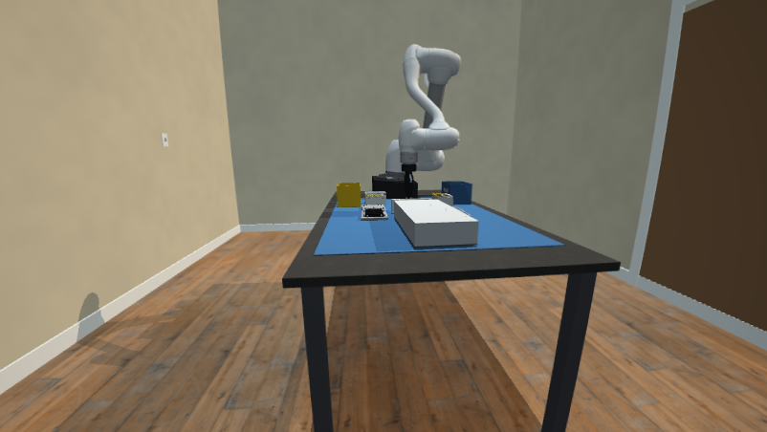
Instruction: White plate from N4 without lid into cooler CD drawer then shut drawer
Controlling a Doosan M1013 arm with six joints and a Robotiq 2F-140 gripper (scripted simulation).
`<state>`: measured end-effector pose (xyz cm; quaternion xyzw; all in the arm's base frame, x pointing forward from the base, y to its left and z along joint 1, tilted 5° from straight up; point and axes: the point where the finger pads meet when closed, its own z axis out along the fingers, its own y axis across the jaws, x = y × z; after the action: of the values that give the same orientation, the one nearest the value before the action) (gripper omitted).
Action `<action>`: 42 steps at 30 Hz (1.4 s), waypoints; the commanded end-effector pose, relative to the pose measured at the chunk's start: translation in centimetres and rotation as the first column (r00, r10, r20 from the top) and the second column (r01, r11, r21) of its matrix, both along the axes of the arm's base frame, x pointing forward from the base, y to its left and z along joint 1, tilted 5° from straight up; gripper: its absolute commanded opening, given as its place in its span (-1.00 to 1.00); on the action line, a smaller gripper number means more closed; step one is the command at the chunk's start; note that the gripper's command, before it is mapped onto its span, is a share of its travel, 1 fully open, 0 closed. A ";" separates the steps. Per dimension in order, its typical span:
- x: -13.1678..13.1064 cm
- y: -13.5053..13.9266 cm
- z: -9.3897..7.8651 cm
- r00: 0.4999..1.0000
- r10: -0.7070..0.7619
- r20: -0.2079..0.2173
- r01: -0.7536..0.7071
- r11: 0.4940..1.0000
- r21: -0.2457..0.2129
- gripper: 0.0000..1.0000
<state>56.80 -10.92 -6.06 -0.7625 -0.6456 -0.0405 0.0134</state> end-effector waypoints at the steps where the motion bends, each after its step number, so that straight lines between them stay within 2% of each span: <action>1: 0.7 0.0 0.1 1.000 0.001 -0.002 -0.001 1.000 0.000 -1.00; 8: 1.6 -0.1 0.1 1.000 0.001 -0.002 -0.001 1.000 0.000 -1.00; 42: 1.6 -0.1 0.1 1.000 0.001 -0.002 -0.001 1.000 0.000 -1.00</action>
<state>58.17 -11.15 -6.02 -0.7625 -0.6456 -0.0405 0.0134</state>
